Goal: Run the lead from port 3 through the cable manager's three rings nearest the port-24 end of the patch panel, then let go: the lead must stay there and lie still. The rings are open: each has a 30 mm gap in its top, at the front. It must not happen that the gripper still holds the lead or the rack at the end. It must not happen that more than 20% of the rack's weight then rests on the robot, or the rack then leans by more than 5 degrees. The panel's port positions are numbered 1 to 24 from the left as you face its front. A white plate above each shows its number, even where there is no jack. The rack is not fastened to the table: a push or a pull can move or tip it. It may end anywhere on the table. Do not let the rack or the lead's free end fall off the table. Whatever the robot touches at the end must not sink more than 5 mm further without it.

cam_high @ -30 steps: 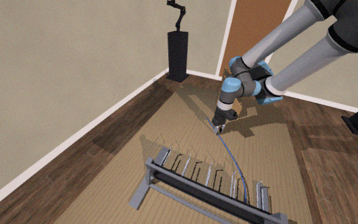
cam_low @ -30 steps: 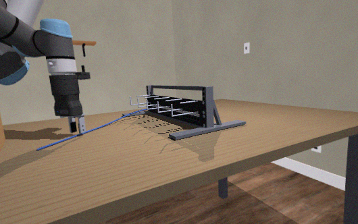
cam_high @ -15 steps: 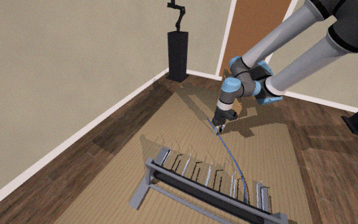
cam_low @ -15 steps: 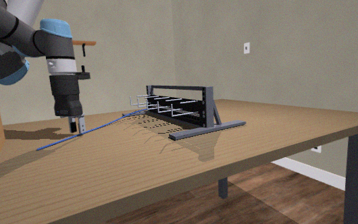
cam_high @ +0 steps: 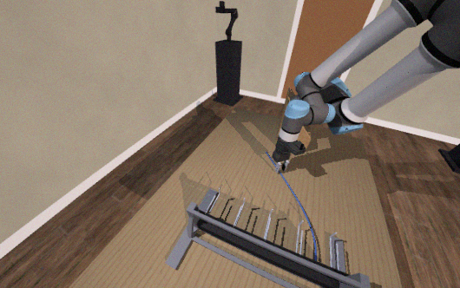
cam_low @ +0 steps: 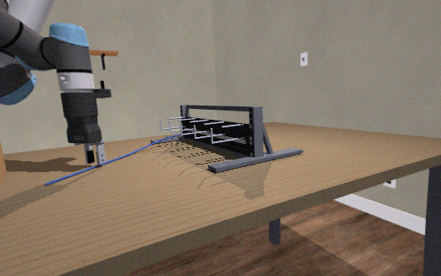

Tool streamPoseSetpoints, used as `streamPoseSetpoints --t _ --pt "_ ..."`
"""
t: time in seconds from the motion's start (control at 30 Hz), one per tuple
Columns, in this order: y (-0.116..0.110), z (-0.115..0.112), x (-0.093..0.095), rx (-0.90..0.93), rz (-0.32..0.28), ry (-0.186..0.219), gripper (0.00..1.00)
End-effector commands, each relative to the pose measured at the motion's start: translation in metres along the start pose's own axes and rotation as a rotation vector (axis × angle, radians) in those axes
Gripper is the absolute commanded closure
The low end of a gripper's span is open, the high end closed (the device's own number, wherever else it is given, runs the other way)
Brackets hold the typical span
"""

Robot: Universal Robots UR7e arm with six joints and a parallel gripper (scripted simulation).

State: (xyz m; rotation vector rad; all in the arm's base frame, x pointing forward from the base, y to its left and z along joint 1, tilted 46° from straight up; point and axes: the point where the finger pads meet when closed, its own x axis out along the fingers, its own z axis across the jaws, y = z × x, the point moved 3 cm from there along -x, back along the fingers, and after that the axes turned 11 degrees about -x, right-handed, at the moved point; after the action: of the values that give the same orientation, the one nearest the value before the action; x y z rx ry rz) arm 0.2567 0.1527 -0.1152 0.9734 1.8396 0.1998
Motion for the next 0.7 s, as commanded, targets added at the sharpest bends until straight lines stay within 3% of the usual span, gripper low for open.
streamPoseSetpoints --t 0.0,0.67 --pt "0.0000 0.0003 -0.0003 0.000 0.000 -0.001 0.33" --pt "0.0000 0.0004 0.0015 0.000 0.000 -0.001 0.33"
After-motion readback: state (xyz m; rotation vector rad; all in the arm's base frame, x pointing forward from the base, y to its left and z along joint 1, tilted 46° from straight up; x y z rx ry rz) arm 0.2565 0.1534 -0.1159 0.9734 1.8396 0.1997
